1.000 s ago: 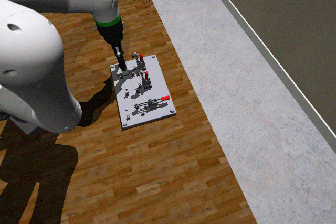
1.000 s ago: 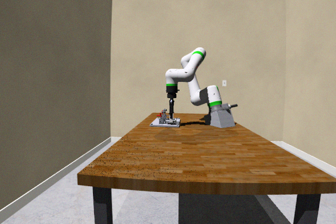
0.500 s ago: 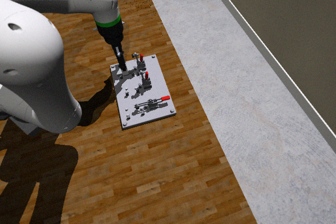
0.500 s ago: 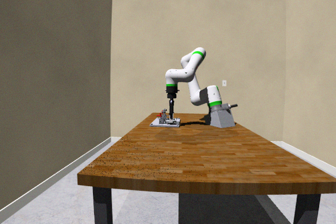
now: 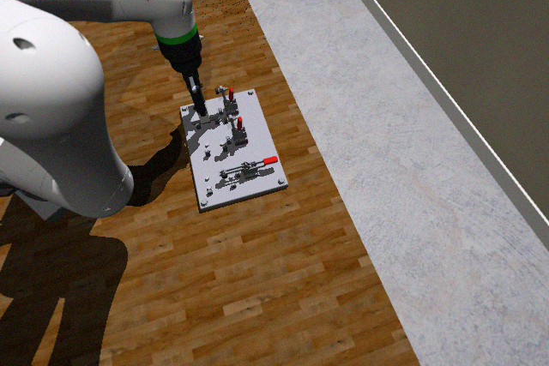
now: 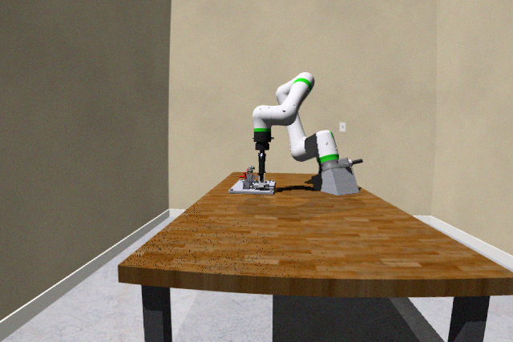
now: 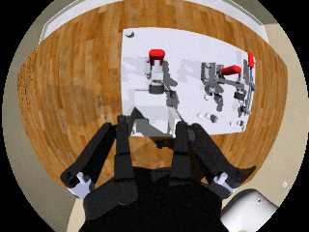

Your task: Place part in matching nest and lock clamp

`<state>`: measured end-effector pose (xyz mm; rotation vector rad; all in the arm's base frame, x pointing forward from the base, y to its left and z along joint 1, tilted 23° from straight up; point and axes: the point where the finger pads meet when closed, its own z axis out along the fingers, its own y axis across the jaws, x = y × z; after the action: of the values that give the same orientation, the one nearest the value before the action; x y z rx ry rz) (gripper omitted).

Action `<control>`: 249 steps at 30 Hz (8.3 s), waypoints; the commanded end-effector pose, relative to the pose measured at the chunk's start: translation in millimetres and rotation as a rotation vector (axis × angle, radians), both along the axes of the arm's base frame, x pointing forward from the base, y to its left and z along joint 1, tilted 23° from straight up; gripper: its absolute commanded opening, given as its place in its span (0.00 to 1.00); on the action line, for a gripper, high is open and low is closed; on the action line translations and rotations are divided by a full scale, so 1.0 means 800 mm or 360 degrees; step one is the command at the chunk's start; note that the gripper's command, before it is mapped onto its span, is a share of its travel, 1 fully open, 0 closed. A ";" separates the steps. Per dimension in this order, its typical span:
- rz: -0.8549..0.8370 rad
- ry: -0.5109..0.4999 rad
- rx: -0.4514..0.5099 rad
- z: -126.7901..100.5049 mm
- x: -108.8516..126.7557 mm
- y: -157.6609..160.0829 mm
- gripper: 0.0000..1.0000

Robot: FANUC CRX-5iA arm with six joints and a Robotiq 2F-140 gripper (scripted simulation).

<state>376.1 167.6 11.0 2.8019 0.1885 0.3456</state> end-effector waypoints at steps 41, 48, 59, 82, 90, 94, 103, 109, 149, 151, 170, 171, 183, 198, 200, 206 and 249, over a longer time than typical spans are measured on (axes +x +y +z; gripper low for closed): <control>0.0000 0.0000 0.0000 -0.005 0.004 -0.003 0.00; 0.0000 0.0000 0.0000 -0.005 0.004 -0.003 0.00; 0.0000 0.0000 0.0000 -0.005 0.004 -0.003 0.00; 0.0000 0.0000 0.0000 -0.004 0.007 -0.005 0.00; 0.0000 0.0000 0.0000 -0.004 0.007 -0.005 0.58; 0.0000 0.0000 0.0000 -0.004 0.007 -0.005 0.58; 0.0000 0.0000 0.0000 -0.004 0.007 -0.005 0.58; 0.0000 0.0000 0.0000 -0.004 0.007 -0.005 0.58; 0.0000 0.0000 0.0000 0.065 -0.012 0.016 0.58; 0.0000 0.0000 0.0000 0.066 -0.013 0.016 0.58; 0.0000 0.0000 0.0000 0.069 -0.014 0.017 0.28; 0.0000 0.0000 0.0000 0.073 -0.014 0.018 0.28; 0.0000 0.0000 0.0000 0.146 -0.035 0.041 0.28; 0.0000 0.0000 0.0000 0.179 -0.043 0.052 0.28; 0.0000 0.0000 0.0000 0.179 -0.041 0.052 0.28; 0.0000 0.0000 0.0000 0.182 -0.028 0.054 0.28; 0.0000 0.0000 0.0000 0.188 0.063 0.065 0.28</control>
<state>425.7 220.3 165.3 2.8019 0.1884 0.3454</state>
